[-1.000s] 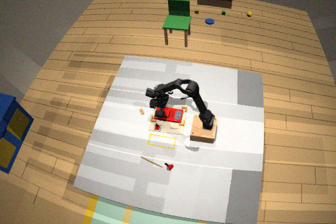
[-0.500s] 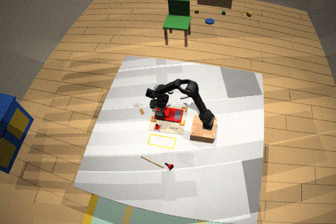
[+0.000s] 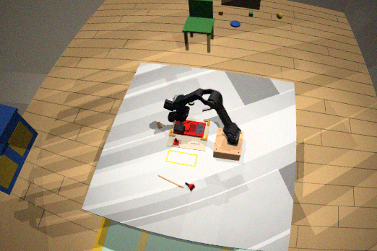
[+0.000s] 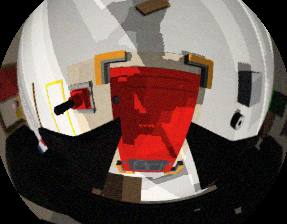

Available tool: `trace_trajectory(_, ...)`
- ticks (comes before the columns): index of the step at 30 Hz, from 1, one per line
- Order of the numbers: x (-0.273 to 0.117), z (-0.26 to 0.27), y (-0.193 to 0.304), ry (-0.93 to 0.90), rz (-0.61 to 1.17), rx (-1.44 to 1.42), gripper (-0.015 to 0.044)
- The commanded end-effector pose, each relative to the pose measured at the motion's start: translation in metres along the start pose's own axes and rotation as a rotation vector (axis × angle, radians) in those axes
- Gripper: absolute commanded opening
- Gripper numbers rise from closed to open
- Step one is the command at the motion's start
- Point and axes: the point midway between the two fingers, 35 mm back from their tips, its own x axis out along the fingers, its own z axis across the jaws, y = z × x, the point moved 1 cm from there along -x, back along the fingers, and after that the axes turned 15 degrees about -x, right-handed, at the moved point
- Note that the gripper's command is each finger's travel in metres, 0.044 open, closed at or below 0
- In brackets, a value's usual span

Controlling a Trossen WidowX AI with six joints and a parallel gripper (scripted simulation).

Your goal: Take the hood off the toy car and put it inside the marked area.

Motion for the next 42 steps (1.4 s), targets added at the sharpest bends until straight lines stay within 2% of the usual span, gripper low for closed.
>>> trace_trajectory(1,0.000,0.000,0.000,0.002,-0.001,0.000,0.0295)
trace_trajectory(4,0.000,0.000,0.000,0.002,-0.001,0.000,0.0275)
trace_trajectory(14,-0.005,0.000,0.000,0.001,-0.001,0.000,0.0012)
trace_trajectory(15,-0.006,0.000,0.000,0.001,-0.001,0.000,0.0000)
trace_trajectory(42,-0.024,0.000,0.000,0.000,0.000,0.000,0.0000)
